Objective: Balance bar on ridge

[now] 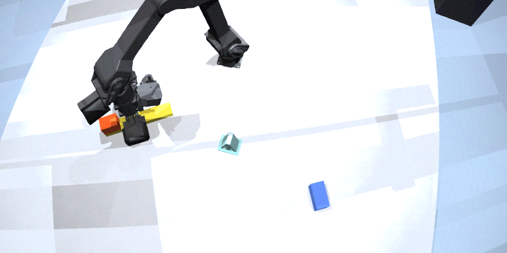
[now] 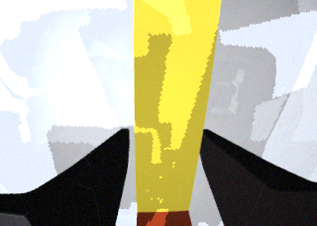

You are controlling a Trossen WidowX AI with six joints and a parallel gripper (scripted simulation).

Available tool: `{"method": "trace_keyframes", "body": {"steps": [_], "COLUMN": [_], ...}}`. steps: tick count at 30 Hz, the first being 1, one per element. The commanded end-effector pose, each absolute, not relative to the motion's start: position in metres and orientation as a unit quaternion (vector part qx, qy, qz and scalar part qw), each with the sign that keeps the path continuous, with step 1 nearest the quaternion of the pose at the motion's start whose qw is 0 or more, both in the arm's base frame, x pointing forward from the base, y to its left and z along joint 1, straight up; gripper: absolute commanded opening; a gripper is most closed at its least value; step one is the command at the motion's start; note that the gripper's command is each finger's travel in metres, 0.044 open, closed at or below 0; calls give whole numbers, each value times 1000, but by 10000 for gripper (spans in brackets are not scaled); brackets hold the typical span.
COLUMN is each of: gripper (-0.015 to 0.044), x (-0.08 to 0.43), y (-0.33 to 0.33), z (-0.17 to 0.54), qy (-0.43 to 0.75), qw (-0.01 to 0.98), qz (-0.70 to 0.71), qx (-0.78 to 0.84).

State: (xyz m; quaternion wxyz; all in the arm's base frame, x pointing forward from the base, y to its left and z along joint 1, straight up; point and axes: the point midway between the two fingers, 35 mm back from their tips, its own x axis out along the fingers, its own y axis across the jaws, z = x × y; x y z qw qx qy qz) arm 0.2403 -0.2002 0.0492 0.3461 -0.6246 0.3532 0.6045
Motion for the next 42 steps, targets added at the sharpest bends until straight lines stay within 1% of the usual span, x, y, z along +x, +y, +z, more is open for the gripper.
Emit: {"method": "trace_keyframes", "body": {"steps": [1, 6, 9, 10, 42], "gripper": [118, 85, 6, 0, 0], "x": [240, 240, 241, 241, 241], "y": [-200, -200, -201, -201, -200], "z": [49, 49, 53, 55, 137], "qy": [353, 353, 353, 353, 351], "qw": [346, 346, 346, 346, 346], "qz": [604, 604, 604, 604, 604], "qx": [-624, -624, -625, -625, -626]}}
